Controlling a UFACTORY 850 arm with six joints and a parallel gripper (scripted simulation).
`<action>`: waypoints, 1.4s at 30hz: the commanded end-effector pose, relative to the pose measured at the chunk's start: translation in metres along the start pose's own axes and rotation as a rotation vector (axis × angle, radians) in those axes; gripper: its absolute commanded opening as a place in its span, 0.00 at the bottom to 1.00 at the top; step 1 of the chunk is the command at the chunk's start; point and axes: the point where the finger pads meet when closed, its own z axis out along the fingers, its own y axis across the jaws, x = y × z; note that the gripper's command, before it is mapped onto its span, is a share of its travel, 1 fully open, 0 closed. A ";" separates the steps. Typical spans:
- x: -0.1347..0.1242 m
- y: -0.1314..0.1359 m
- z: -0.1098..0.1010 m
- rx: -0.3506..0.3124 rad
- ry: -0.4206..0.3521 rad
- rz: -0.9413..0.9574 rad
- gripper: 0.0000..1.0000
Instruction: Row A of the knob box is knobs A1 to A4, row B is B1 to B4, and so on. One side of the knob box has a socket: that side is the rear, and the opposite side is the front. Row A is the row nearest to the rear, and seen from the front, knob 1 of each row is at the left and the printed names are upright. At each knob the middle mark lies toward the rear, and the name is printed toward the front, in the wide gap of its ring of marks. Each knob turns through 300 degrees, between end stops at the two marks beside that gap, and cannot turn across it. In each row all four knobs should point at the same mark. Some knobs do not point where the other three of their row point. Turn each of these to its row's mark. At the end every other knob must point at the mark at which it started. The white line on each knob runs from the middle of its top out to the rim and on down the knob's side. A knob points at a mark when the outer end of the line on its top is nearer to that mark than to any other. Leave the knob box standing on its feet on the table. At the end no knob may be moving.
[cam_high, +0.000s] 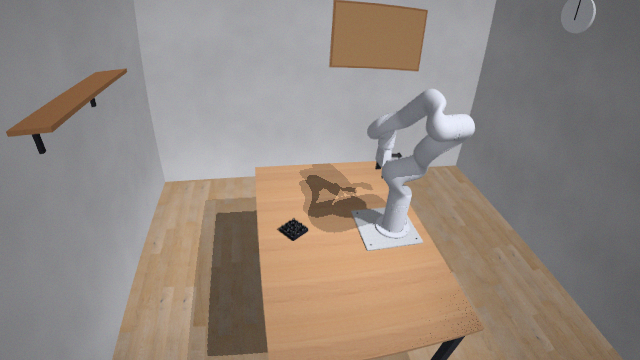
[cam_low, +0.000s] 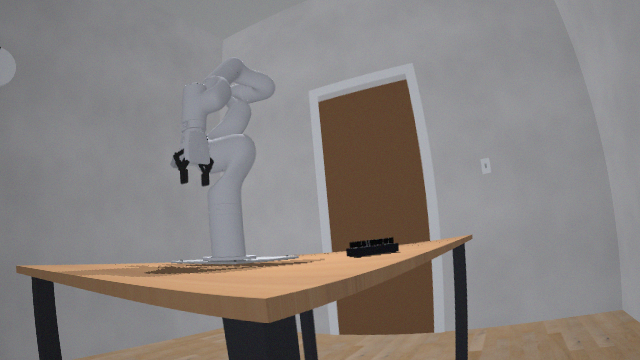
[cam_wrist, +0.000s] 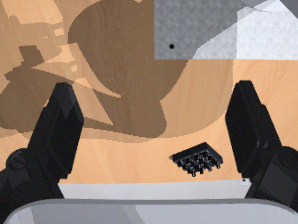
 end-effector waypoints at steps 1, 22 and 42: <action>0.000 -0.001 -0.001 0.001 0.000 0.000 1.00; -0.002 -0.003 -0.002 0.003 0.000 -0.025 1.00; -0.060 -0.043 -0.014 0.004 0.009 -0.629 1.00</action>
